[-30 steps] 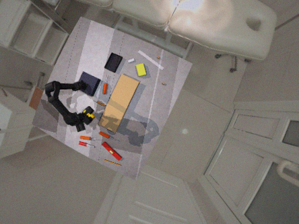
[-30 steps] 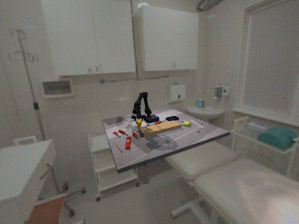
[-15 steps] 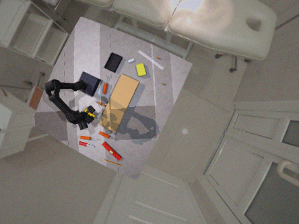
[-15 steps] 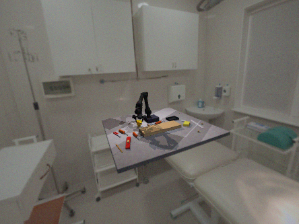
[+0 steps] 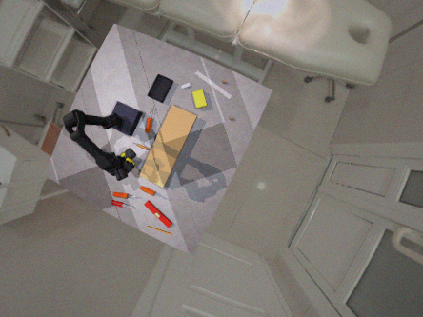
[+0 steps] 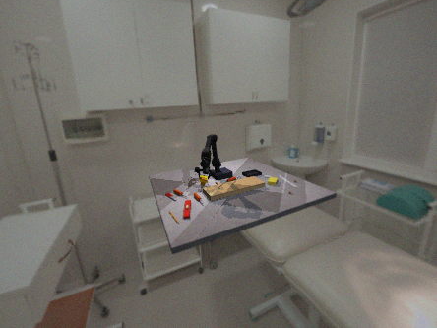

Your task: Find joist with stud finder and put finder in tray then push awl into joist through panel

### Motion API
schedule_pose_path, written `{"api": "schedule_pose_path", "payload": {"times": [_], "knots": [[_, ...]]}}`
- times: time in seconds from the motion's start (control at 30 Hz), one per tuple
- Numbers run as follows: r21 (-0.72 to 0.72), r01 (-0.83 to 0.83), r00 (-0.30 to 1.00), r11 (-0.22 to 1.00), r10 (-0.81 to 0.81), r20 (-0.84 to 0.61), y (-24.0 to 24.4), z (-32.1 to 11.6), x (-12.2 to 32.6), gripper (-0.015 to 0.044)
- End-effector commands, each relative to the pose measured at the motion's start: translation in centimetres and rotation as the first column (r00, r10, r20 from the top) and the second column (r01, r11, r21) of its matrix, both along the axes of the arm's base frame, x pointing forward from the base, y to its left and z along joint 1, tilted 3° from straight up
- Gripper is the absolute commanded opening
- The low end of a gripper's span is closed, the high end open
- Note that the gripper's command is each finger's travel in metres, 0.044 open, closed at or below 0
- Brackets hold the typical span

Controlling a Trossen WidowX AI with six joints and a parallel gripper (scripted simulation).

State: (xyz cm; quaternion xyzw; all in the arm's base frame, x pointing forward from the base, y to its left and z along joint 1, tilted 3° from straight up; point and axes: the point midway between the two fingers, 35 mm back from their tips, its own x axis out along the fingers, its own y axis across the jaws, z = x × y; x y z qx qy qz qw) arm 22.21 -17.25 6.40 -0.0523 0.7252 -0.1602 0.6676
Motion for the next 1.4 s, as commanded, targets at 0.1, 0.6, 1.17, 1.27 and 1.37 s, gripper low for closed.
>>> {"api": "schedule_pose_path", "payload": {"times": [0.1,0.6,1.17,1.27,1.37], "knots": [[-0.045,0.005,1.000,0.999,-0.005,-0.003,0.13,0.01,-0.02,0.0000],[-0.165,0.007,1.000,0.986,-0.012,-0.029,0.45,-0.31,-0.01,0.0000],[-0.305,0.005,0.999,0.952,-0.017,-0.036,0.85,-0.40,0.08,0.0000],[-0.317,0.005,0.999,0.948,-0.018,-0.037,0.88,-0.42,0.08,0.0000],[-0.334,0.006,0.999,0.943,-0.021,-0.042,0.91,-0.50,0.06,0.0000]]}}
